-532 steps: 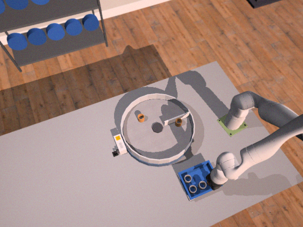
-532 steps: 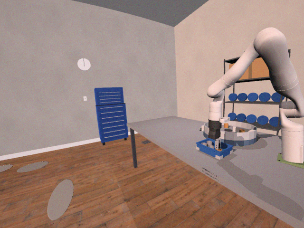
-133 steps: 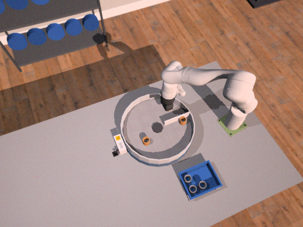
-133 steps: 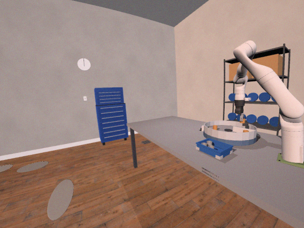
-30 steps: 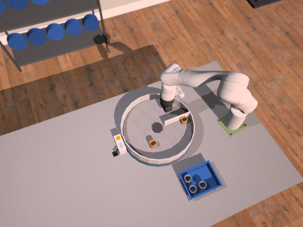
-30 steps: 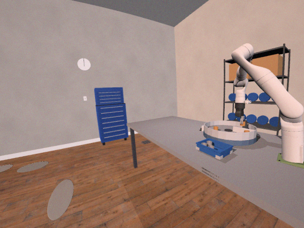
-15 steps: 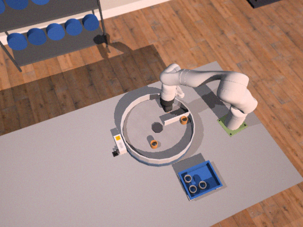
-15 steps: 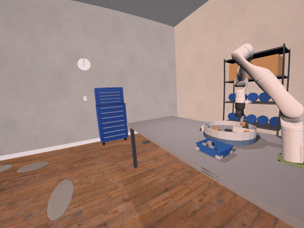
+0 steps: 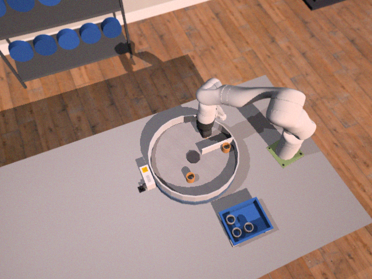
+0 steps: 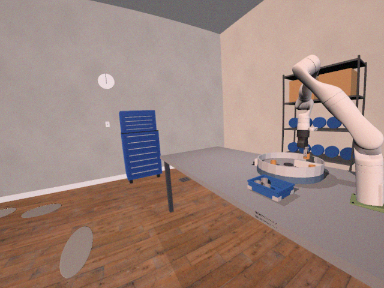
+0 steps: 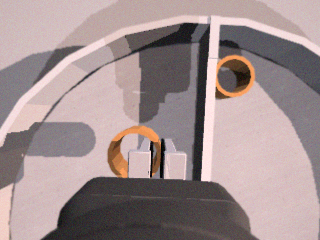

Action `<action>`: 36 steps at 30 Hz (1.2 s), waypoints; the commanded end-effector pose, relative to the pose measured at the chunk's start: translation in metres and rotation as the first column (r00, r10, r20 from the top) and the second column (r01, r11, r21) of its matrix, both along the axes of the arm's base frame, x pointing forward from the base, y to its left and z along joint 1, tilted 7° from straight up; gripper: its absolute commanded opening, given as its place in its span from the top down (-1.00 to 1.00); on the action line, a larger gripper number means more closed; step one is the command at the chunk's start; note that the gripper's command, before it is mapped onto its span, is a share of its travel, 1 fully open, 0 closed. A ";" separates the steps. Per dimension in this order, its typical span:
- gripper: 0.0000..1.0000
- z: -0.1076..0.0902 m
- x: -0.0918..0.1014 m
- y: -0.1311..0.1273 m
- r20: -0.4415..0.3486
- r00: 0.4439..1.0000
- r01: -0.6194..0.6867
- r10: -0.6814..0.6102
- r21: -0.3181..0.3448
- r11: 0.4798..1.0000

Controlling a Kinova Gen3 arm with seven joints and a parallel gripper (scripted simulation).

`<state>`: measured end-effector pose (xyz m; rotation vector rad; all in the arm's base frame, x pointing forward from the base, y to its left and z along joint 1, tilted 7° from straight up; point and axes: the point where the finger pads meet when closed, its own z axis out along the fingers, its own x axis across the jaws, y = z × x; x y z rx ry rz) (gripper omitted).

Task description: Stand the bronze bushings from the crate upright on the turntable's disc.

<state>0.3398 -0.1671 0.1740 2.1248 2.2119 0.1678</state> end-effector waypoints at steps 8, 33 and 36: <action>1.00 0.000 0.003 -0.002 0.006 1.000 -0.004 0.004 -0.005 1.000; 1.00 -0.028 0.005 0.000 0.003 1.000 -0.001 0.001 -0.002 1.000; 1.00 -0.033 0.006 0.000 0.003 1.000 0.000 0.000 -0.002 1.000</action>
